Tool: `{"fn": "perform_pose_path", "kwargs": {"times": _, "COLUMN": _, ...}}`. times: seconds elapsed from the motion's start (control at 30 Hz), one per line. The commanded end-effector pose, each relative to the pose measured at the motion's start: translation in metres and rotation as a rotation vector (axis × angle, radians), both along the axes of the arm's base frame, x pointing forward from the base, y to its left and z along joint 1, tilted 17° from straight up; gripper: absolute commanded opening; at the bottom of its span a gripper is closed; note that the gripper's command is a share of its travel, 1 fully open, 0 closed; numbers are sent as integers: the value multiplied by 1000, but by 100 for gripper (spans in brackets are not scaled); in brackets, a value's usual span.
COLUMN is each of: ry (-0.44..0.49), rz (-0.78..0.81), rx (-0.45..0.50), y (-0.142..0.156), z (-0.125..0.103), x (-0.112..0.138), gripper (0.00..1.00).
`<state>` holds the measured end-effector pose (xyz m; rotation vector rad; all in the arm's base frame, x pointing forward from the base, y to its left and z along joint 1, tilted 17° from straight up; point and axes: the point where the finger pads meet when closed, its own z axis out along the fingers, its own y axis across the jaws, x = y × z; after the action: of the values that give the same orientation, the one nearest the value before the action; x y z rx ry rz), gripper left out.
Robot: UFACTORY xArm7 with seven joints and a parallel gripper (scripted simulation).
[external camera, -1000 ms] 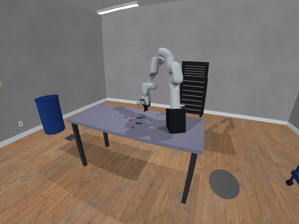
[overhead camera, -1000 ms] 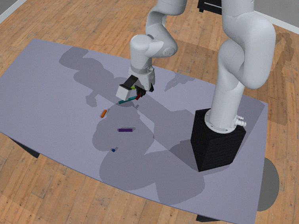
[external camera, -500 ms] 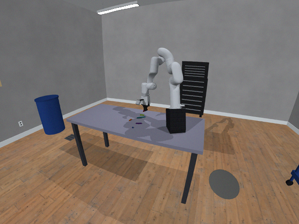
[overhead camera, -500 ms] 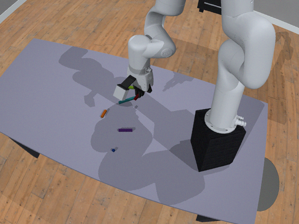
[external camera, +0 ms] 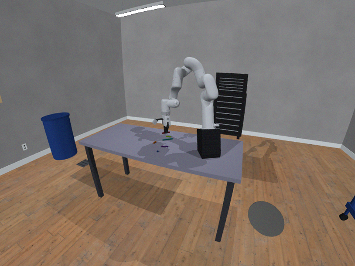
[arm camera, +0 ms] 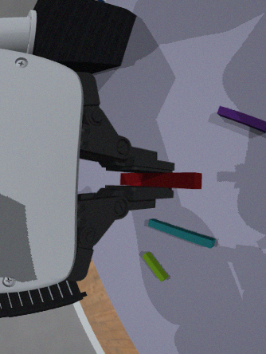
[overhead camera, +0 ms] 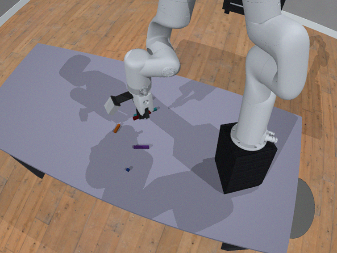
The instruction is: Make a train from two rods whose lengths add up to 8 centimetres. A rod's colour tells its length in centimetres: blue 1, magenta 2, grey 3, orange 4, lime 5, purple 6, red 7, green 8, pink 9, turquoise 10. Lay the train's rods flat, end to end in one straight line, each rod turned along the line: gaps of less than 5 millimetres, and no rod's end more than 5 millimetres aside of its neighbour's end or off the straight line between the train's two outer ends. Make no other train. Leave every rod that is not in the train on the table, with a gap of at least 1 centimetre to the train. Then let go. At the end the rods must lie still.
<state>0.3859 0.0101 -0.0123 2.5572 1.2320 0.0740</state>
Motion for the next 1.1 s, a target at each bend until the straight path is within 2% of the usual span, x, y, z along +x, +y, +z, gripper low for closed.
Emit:
{"fn": "perform_pose_path", "kwargs": {"times": 0.0, "ry": -42, "rz": -161, "rx": 14, "y": 22, "z": -5, "x": 12, "gripper": 4}}
{"fn": "perform_pose_path", "kwargs": {"times": 0.07, "ry": -62, "rz": -232, "rx": 27, "y": 34, "z": -8, "x": 16, "gripper": 4}}
{"fn": "perform_pose_path", "kwargs": {"times": 0.13, "ry": -62, "rz": -232, "rx": 27, "y": 34, "z": -8, "x": 16, "gripper": 4}}
{"fn": "perform_pose_path", "kwargs": {"times": 0.2, "ry": -95, "rz": -355, "rx": 51, "y": 55, "z": -12, "x": 21, "gripper": 4}}
{"fn": "perform_pose_path", "kwargs": {"times": 0.63, "ry": -203, "rz": -795, "rx": 139, "y": 137, "z": -29, "x": 26, "gripper": 4}}
{"fn": "perform_pose_path", "kwargs": {"times": 0.7, "ry": -203, "rz": -795, "rx": 139, "y": 137, "z": -29, "x": 26, "gripper": 4}}
{"fn": "perform_pose_path", "kwargs": {"times": 0.9, "ry": -238, "rz": -952, "rx": 169, "y": 168, "z": -37, "x": 21, "gripper": 4}}
{"fn": "perform_pose_path", "kwargs": {"times": 1.07, "ry": -242, "rz": -971, "rx": 173, "y": 172, "z": -38, "x": 21, "gripper": 4}}
